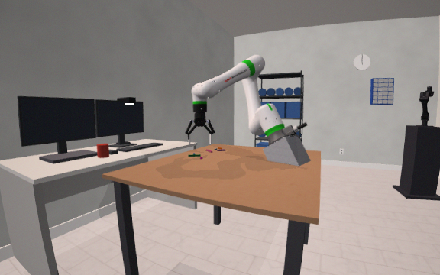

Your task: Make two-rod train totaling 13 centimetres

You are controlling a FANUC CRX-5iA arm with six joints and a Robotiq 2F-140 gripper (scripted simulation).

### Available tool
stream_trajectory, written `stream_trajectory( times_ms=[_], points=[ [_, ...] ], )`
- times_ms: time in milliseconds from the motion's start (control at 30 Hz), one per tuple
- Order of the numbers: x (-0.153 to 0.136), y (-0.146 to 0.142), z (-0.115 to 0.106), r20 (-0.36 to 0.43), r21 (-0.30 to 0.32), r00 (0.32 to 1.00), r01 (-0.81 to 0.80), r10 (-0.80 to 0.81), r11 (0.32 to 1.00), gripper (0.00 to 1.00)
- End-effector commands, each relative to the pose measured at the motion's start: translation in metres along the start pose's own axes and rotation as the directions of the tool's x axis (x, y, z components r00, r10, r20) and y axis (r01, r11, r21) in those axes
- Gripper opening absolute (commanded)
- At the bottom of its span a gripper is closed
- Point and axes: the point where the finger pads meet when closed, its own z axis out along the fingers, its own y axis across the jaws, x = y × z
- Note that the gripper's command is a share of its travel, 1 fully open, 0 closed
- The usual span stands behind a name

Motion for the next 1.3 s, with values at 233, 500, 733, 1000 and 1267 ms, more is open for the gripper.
stream_trajectory(
  times_ms=[233,500,733,1000,1267],
  points=[
    [0.000,0.000,0.000,0.000,0.000,1.000,0.000,0.000,1.000,1.00],
    [0.000,0.000,0.000,0.000,0.000,1.000,0.000,0.000,1.000,1.00],
    [0.003,0.000,0.000,0.000,0.000,0.999,0.035,-0.035,0.999,1.00],
    [0.021,0.001,0.000,-0.001,0.000,0.958,0.287,-0.287,0.958,1.00],
    [0.044,0.001,0.000,0.000,0.000,0.818,0.575,-0.575,0.818,1.00]
  ],
)
